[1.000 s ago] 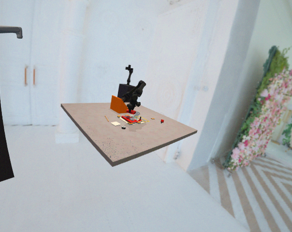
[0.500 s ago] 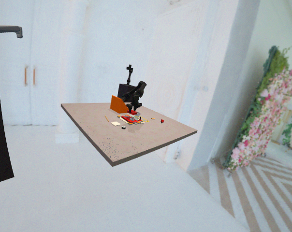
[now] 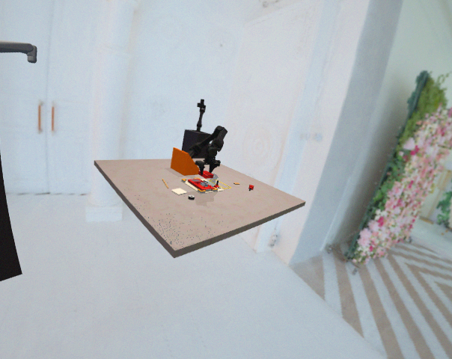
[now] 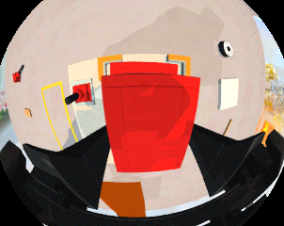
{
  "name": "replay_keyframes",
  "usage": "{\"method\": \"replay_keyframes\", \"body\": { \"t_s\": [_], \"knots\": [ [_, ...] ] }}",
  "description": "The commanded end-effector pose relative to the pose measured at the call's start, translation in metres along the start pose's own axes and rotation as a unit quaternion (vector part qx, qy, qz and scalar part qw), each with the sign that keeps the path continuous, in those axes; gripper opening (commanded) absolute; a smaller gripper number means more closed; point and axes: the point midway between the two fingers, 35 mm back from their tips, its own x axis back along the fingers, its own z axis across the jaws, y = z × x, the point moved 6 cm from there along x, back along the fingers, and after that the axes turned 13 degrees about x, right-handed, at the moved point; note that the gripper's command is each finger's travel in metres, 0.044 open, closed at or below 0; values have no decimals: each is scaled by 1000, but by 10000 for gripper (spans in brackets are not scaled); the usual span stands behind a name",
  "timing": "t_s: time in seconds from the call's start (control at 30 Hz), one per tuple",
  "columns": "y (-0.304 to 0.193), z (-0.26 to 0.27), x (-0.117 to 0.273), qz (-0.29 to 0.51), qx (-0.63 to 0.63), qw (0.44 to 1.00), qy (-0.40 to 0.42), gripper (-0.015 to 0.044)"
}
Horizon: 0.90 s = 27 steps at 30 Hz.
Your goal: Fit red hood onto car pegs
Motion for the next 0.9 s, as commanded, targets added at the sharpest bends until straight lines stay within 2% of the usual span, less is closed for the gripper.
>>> {"method": "replay_keyframes", "body": {
  "t_s": [0.0, 0.4, 0.87],
  "knots": [
    [1, 0, -1, -1, -9, 1000, 2, 0],
    [2, 1, -49, -1, -9, 1000, 3, 0],
    [2, 0, -50, -1, -9, 1000, 3, 0]
  ]
}}
